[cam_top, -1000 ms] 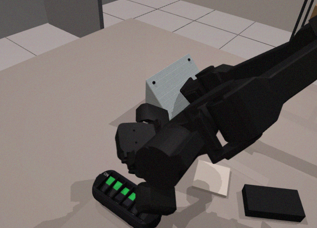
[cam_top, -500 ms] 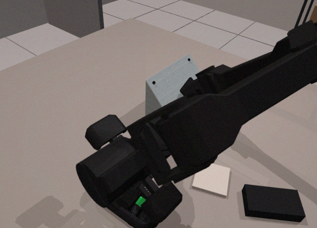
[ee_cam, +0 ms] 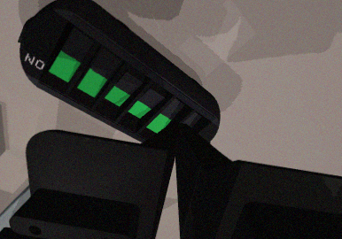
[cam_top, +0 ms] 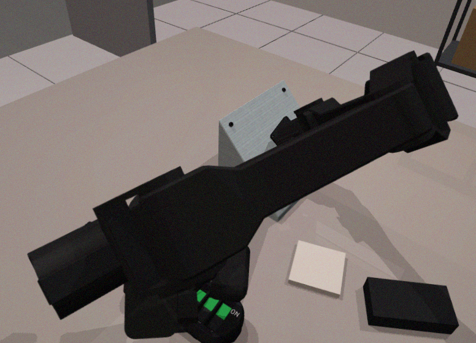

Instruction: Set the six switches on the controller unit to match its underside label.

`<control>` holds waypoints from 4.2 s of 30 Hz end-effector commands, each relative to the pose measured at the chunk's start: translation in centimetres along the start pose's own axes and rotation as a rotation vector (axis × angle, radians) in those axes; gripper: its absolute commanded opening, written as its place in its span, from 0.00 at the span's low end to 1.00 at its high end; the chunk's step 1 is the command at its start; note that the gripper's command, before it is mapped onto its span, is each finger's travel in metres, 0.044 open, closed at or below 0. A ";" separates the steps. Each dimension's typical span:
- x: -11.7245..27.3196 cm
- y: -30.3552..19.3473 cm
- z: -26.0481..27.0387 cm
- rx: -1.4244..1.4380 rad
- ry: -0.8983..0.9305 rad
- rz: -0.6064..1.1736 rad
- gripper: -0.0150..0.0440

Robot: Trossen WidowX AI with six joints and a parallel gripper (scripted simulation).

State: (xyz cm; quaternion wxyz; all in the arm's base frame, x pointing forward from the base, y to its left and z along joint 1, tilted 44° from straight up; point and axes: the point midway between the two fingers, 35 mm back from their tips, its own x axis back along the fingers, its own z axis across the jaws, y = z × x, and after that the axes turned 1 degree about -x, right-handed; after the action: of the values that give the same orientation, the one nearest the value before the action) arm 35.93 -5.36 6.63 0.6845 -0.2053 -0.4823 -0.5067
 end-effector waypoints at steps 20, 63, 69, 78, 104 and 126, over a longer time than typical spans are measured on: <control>-1.7 1.5 -4.6 1.018 0.223 -0.244 0.25; -0.1 -0.5 5.3 0.962 -0.142 -0.358 0.25; -0.6 -1.9 7.7 0.960 -0.213 -0.409 0.25; -1.6 -3.7 10.1 0.960 -0.282 -0.471 0.25; 0.0 0.1 3.7 0.921 -0.103 -0.297 0.25; -1.8 1.6 -3.9 0.969 0.212 -0.203 0.25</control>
State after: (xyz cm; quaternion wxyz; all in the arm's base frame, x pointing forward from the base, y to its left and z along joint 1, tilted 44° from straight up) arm 38.70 -6.19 4.31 0.6854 0.2252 -0.6191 -0.3102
